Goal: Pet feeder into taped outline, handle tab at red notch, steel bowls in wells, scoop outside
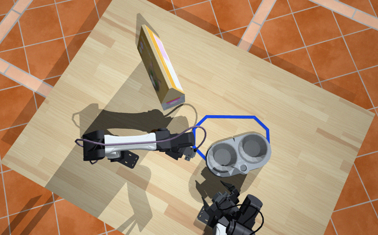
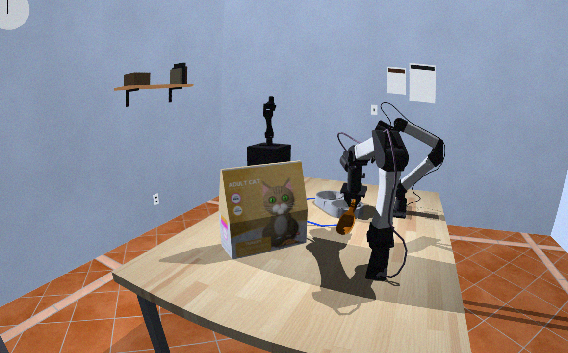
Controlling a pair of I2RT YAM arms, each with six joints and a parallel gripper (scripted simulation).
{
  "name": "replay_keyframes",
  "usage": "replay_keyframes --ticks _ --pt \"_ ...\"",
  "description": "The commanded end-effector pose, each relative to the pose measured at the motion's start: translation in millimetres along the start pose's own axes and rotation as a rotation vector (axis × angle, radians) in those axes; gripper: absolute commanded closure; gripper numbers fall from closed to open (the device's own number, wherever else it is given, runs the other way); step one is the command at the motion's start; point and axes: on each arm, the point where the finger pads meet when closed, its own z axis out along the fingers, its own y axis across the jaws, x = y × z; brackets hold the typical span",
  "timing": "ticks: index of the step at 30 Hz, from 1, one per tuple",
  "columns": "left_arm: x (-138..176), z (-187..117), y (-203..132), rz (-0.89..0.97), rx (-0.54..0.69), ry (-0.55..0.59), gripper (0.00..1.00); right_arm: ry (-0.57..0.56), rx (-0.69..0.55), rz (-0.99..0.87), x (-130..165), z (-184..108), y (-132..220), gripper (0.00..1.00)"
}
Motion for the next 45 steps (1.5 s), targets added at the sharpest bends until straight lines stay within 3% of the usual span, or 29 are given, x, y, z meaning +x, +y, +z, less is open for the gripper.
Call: replay_keyframes --ticks 1,15,26,30,45 --pt "2.0 -1.1 -9.1 0.200 0.107 0.021 0.82 -0.012 -0.022 0.008 -3.4 -2.0 3.5 0.00" --pt "4.5 -1.9 -4.0 0.805 0.283 0.042 0.82 -0.012 -0.022 0.008 -3.4 -2.0 3.5 0.00" --pt "-4.0 0.8 0.2 0.870 0.286 0.038 0.82 -0.003 -0.023 0.014 -0.8 -0.7 3.8 0.00" --pt "-6.2 2.7 -10.3 0.833 0.247 0.024 0.82 -0.003 -0.023 0.014 -0.8 -0.7 3.8 0.00" --pt "5.1 8.4 -57.8 0.871 0.289 0.038 0.82 -0.003 -0.023 0.014 -0.8 -0.7 3.8 0.00"
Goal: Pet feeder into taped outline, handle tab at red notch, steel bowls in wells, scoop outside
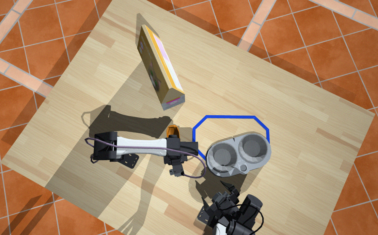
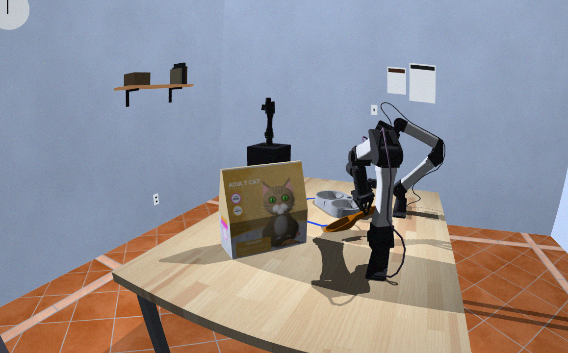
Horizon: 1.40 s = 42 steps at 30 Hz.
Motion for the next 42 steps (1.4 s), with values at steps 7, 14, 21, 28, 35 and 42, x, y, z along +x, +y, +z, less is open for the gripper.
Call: replay_keyframes --ticks 7,14,21,28,35,42 --pt "-5.6 -1.1 15.3 -0.007 -0.043 -0.019 0.82 -0.003 -0.021 0.016 -0.9 -0.7 3.3 0.00" --pt "5.7 28.8 8.3 -0.011 -0.018 -0.016 0.82 -0.003 -0.021 0.016 -0.9 -0.7 3.3 0.00" --pt "9.5 38.4 7.9 -0.010 -0.019 -0.016 0.82 -0.003 -0.021 0.016 -0.9 -0.7 3.3 0.00" --pt "10.9 43.4 7.3 -0.010 -0.019 -0.016 0.82 -0.003 -0.021 0.016 -0.9 -0.7 3.3 0.00" --pt "8.4 33.0 8.3 -0.006 -0.034 -0.018 0.82 -0.003 -0.021 0.016 -0.9 -0.7 3.3 0.00" --pt "7.3 34.5 8.7 -0.005 -0.039 -0.027 0.48 -0.003 -0.021 0.016 -0.9 -0.7 3.3 0.00"
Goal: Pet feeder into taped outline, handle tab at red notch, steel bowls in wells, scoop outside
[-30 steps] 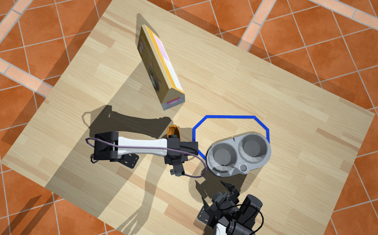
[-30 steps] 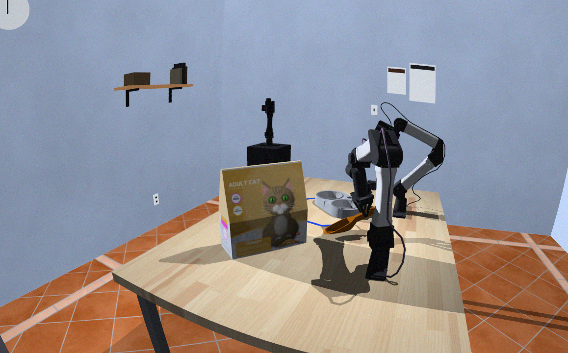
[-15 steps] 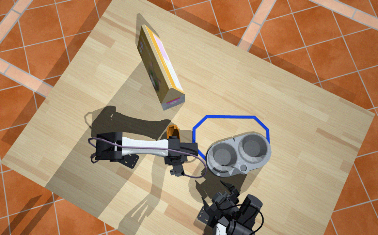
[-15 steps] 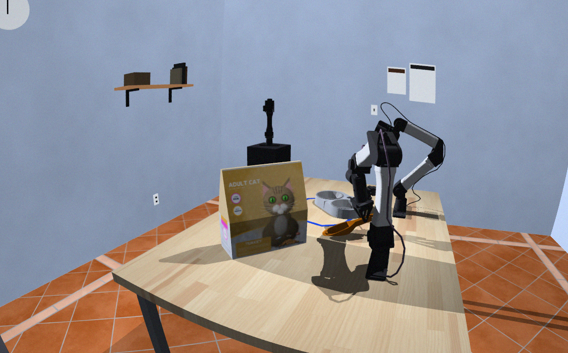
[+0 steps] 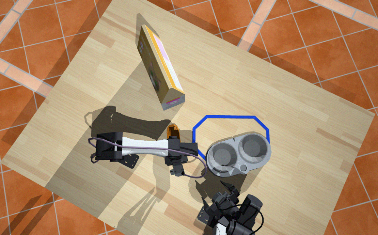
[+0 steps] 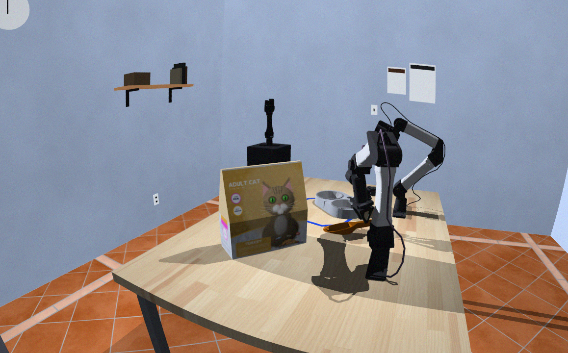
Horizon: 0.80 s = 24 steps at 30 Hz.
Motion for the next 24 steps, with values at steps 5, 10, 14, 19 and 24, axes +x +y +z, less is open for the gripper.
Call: replay_keyframes --ticks 5,10,14,19,24 --pt "-3.8 -15.0 6.6 0.009 -0.034 -0.025 0.07 -0.009 -0.024 0.014 -1.8 -0.6 2.8 0.00" --pt "-5.7 -46.5 5.1 0.018 -0.078 -0.037 0.00 -0.004 -0.029 0.020 1.4 1.8 1.3 0.00" --pt "-6.0 -60.2 8.6 0.007 -0.095 -0.039 0.00 -0.002 -0.031 0.022 3.2 3.1 -0.2 0.00" --pt "-7.8 -59.2 12.7 -0.108 -0.142 -0.063 0.00 0.051 0.035 0.089 11.0 4.9 -16.4 0.00" --pt "-19.2 -91.6 23.6 -0.298 -0.333 -0.159 0.00 0.176 0.166 0.316 38.1 17.0 -55.7 0.00"
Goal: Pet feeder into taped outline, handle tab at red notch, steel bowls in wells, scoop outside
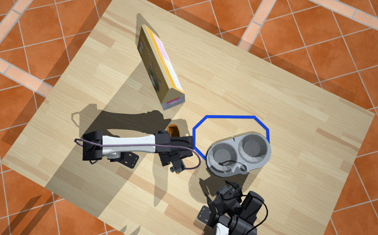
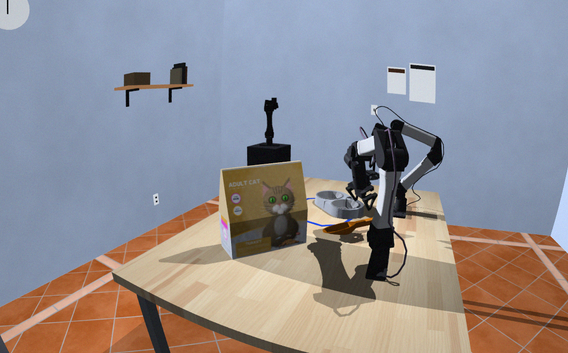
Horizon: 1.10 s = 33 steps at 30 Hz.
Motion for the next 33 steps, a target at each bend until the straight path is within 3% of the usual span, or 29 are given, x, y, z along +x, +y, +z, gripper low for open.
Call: replay_keyframes --ticks 1,6,8,18,23,33 --pt "-16.7 -30.2 13.0 -0.188 -0.189 -0.113 0.00 0.111 0.159 0.209 15.4 15.0 -49.3 0.00" --pt "-27.6 -62.1 18.6 -0.349 -0.335 -0.232 0.00 0.189 0.299 0.423 35.9 28.6 -85.5 0.00" --pt "-27.6 -62.1 18.6 -0.349 -0.335 -0.232 0.00 0.189 0.299 0.423 35.9 28.6 -85.5 0.00" --pt "-49.5 -132.7 12.0 -0.625 -0.541 -0.572 0.00 0.247 0.622 0.806 75.8 47.3 -145.7 0.00" --pt "-54.2 -156.3 1.8 -0.683 -0.588 -0.695 0.00 0.260 0.708 0.901 90.5 54.5 -157.5 0.00" --pt "-52.2 -156.5 -4.8 -0.691 -0.591 -0.708 0.00 0.288 0.696 0.908 94.7 58.9 -155.4 0.00"
